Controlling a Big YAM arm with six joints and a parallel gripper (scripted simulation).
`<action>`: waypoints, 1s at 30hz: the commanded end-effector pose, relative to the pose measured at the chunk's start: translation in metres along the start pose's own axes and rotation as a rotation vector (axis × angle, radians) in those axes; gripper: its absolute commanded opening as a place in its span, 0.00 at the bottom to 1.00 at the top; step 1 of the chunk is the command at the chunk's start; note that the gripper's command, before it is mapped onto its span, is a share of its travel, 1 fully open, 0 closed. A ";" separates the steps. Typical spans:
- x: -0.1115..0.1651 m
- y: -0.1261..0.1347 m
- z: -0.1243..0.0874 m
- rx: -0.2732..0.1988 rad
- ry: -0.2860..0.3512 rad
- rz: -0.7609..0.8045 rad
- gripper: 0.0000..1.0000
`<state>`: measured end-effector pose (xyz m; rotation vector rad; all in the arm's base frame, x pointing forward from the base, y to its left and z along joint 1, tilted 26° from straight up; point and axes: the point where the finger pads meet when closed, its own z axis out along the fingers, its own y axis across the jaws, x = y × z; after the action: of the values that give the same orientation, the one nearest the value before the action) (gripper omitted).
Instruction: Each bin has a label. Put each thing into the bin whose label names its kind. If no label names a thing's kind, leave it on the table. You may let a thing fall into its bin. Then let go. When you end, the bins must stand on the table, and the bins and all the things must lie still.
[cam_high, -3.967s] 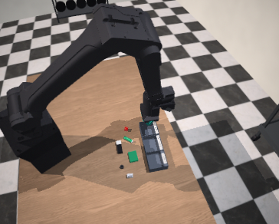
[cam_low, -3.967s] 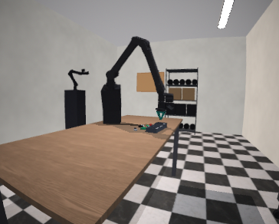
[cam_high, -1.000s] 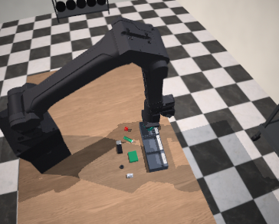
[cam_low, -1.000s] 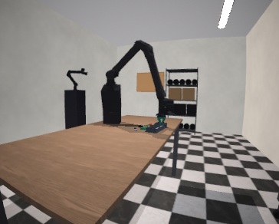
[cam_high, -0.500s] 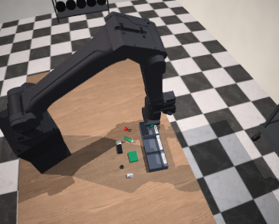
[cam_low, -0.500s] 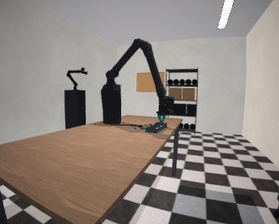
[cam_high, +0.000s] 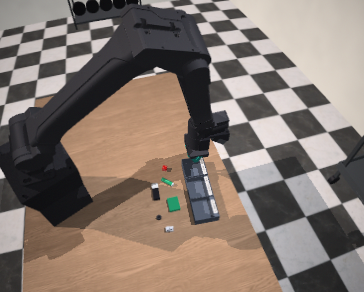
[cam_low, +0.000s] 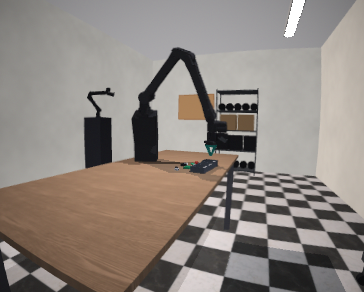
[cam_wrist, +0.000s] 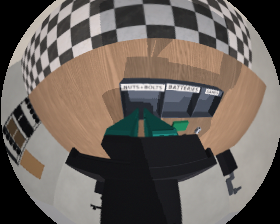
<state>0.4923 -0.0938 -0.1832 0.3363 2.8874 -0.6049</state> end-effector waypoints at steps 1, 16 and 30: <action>-0.008 -0.012 -0.011 0.004 -0.012 0.037 0.08; 0.005 0.002 0.002 0.002 -0.002 0.002 0.08; 0.007 0.003 0.002 0.002 -0.002 0.001 0.08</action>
<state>0.4931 -0.0962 -0.1808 0.3529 2.8768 -0.6041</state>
